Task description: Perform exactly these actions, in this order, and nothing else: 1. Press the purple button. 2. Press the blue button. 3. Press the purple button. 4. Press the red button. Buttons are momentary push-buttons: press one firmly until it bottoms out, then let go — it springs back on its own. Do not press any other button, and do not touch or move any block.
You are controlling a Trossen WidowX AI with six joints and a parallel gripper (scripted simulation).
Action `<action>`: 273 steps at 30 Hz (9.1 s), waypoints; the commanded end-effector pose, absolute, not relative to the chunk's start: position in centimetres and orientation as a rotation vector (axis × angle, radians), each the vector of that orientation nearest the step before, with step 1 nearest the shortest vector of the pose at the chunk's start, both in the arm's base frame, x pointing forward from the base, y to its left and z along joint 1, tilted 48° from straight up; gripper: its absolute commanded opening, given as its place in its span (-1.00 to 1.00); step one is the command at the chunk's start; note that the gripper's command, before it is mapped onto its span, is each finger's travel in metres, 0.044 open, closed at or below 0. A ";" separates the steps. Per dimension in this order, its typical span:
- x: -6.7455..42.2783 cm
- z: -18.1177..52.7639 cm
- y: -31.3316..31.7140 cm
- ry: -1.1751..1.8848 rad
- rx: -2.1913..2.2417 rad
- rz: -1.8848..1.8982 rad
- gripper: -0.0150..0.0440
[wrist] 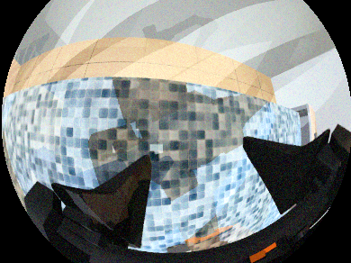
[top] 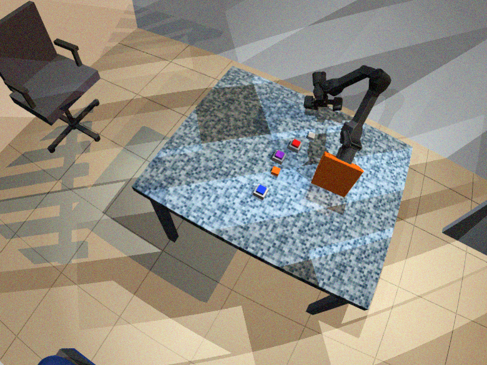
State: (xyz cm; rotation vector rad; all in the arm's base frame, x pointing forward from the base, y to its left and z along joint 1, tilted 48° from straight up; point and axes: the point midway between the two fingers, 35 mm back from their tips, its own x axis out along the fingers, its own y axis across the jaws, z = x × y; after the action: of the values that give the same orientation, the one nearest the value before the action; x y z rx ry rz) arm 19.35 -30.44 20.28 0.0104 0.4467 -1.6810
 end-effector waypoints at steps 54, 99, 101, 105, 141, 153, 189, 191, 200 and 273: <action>27.0 -4.7 -3.9 1.381 -0.690 -0.596 -0.42; 27.1 -5.1 -4.4 1.380 -0.688 -0.596 -0.42; 27.0 -4.6 -3.8 1.381 -0.690 -0.596 -0.42; 27.0 -4.4 -3.6 1.381 -0.689 -0.596 -0.42; 25.6 -15.2 14.1 1.382 -0.674 -0.584 -0.42; 26.2 -19.3 9.6 1.380 -0.677 -0.587 -0.42; 26.5 -21.3 7.3 1.379 -0.678 -0.589 -0.42; 26.5 -21.3 7.3 1.379 -0.678 -0.589 -0.42; 26.5 -21.3 7.3 1.379 -0.678 -0.589 -0.42; 27.2 -5.8 -5.2 1.381 -0.690 -0.596 -0.42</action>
State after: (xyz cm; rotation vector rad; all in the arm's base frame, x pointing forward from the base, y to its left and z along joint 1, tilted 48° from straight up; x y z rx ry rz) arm 27.45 -4.66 -5.23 -0.6773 1.3681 -0.5954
